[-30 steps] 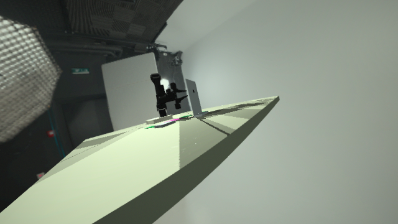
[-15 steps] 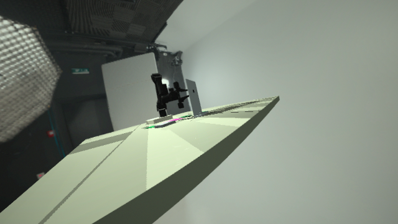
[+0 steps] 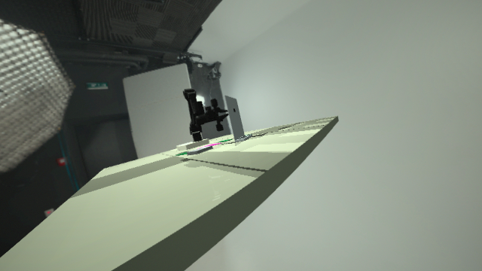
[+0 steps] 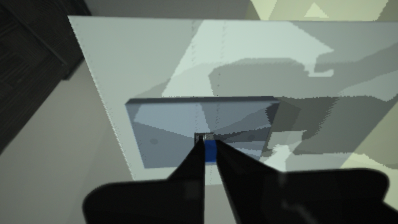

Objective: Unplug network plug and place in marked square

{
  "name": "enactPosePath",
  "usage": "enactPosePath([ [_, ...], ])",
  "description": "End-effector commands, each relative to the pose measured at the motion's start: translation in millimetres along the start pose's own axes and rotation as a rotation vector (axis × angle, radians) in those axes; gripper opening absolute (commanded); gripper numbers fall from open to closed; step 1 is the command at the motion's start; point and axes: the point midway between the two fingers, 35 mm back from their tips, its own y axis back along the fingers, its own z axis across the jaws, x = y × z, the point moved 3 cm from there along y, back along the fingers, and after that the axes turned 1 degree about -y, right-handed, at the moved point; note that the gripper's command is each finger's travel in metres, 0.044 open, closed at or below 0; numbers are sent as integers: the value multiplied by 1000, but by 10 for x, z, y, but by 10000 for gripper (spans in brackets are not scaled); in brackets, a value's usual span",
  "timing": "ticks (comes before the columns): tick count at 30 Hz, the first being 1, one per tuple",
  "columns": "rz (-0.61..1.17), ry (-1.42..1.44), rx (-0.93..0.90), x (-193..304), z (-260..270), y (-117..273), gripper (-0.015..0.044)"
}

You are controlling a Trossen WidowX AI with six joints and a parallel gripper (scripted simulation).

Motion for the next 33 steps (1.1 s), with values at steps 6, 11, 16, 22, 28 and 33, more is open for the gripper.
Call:
enactPosePath([
  [6, -5, -7, 1, -7, -3, -2, 0],
  [11, -5, -7, 1, 1, -4, 19, 0],
  [16, -5, -7, 1, 14, -5, 52, 0],
  [22, -5, -7, 2, 26, -6, 94, 0],
  [28, -5, -8, 2, 37, -7, 142, 0],
  [33, -5, -8, 3, 47, -8, 182, 0],
])
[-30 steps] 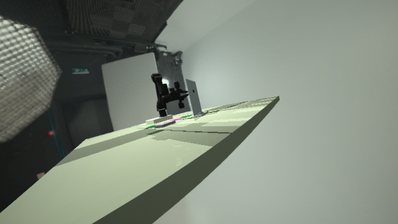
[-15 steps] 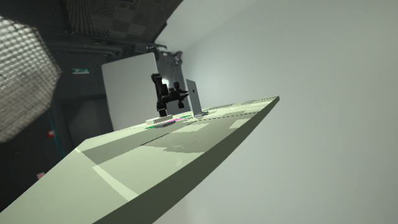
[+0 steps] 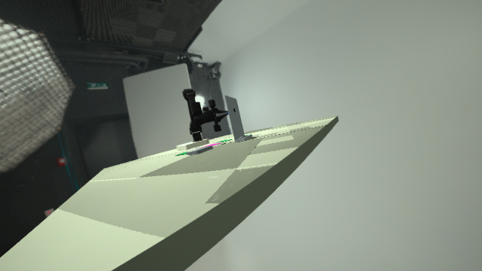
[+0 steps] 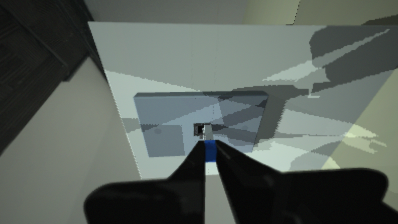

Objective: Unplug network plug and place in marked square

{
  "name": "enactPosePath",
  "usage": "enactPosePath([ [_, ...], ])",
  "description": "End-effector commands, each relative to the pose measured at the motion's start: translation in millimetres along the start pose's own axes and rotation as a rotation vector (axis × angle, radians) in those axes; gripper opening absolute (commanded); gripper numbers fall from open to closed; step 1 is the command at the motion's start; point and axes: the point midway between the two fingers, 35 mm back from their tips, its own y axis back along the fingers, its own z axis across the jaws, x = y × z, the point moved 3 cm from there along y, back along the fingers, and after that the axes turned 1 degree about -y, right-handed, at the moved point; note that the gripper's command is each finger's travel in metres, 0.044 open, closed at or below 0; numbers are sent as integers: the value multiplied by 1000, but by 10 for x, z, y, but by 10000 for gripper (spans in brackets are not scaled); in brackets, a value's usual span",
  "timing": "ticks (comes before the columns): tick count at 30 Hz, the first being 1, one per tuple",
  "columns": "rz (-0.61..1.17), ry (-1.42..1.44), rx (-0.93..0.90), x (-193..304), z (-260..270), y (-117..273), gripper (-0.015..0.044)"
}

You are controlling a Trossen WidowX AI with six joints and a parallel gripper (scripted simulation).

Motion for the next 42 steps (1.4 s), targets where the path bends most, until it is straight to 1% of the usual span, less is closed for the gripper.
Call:
enactPosePath([
  [1, 3, -6, 1, 15, -5, 40, 0],
  [42, 3, -6, 3, 38, -10, 333, 0],
])
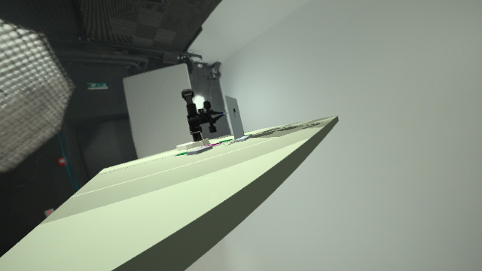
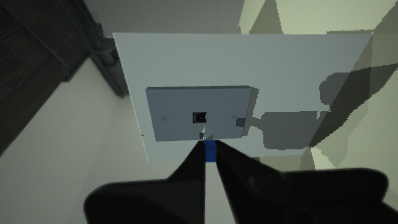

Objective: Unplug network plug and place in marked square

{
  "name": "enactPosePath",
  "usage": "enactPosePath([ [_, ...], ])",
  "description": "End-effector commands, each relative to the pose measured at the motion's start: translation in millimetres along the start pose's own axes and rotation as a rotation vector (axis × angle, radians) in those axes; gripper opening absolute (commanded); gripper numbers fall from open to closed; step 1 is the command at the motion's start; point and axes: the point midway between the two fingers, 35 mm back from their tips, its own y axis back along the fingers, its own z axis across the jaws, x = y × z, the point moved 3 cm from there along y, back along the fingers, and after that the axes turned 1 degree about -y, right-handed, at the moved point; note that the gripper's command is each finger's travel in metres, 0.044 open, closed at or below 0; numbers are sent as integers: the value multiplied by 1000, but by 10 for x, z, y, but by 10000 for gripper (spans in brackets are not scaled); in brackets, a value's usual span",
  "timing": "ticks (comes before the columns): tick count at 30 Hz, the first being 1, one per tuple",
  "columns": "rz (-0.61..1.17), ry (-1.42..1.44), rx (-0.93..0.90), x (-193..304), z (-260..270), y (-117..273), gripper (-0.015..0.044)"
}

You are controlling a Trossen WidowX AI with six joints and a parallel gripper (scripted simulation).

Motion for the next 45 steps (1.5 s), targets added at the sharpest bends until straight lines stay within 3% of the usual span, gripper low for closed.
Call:
enactPosePath([
  [1, 4, -3, 1, 13, -4, 32, 0],
  [29, 0, -3, 2, 20, -2, 186, 0],
  [45, 2, -3, 2, 55, 294, 270, 0],
])
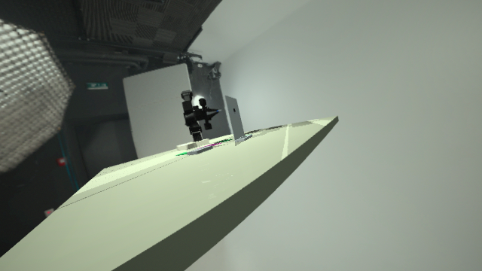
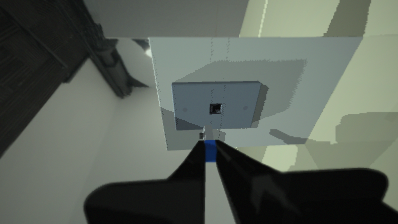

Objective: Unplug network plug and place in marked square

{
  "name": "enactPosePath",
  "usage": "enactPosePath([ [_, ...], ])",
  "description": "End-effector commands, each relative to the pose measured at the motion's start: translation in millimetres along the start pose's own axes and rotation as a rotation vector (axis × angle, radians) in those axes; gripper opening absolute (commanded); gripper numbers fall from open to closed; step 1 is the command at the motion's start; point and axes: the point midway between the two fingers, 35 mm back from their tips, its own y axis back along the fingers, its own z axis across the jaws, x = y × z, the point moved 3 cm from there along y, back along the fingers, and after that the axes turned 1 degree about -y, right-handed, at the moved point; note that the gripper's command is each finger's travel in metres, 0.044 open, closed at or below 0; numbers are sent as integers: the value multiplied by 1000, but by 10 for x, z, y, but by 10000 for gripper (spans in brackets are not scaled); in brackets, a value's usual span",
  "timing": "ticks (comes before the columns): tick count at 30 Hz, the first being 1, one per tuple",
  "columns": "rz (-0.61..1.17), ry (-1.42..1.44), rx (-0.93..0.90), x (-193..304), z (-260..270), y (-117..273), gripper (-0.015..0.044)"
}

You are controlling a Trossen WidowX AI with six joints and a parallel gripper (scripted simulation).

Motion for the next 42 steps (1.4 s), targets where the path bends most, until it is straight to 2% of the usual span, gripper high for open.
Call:
enactPosePath([
  [1, 5, 1, 0, 18, 76, 25, 0],
  [20, -4, -10, 4, 113, 355, 120, 0],
  [42, -349, -306, 213, 36, 58, 31, 0],
])
